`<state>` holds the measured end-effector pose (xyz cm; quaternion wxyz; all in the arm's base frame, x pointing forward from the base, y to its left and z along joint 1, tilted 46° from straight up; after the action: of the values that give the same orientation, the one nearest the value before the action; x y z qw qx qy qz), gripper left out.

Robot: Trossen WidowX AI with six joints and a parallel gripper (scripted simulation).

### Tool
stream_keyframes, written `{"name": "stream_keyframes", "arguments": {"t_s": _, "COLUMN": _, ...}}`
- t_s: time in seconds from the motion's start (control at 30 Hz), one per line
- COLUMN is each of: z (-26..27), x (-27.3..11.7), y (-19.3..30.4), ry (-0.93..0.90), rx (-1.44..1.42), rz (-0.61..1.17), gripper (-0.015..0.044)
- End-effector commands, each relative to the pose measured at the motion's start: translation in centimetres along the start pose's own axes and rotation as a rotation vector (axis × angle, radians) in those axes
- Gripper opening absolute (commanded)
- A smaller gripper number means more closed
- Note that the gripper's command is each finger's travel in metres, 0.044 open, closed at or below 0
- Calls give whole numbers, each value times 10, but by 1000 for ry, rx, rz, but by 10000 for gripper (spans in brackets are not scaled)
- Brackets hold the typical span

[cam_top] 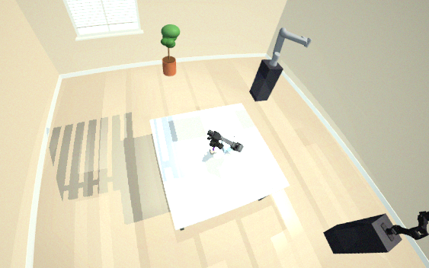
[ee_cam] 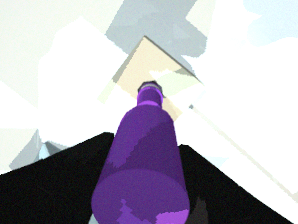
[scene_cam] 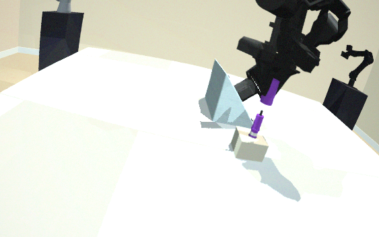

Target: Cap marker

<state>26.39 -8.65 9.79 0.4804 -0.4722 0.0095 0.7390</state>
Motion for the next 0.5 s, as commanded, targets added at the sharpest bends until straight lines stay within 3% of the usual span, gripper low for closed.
{"name": "stream_keyframes", "arguments": {"t_s": 0.0, "z": 0, "x": 4, "y": 2, "ry": -2, "rx": -4, "rz": 5, "gripper": 0}}
{"name": "stream_keyframes", "arguments": {"t_s": 0.47, "z": -1, "x": 21, "y": 1, "ry": -1, "rx": -4, "rz": 5, "gripper": 0}}
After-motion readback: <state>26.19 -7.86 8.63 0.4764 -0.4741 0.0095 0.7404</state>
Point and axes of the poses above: the point midway between the two fingers, 35 mm back from their tips, its own x axis out along the fingers, its own z axis across the jaws, y = z × x, the point moved 3 cm from there along -x, back along the fingers, and after that the axes turned 11 degrees about -x, right-handed, at the moved point
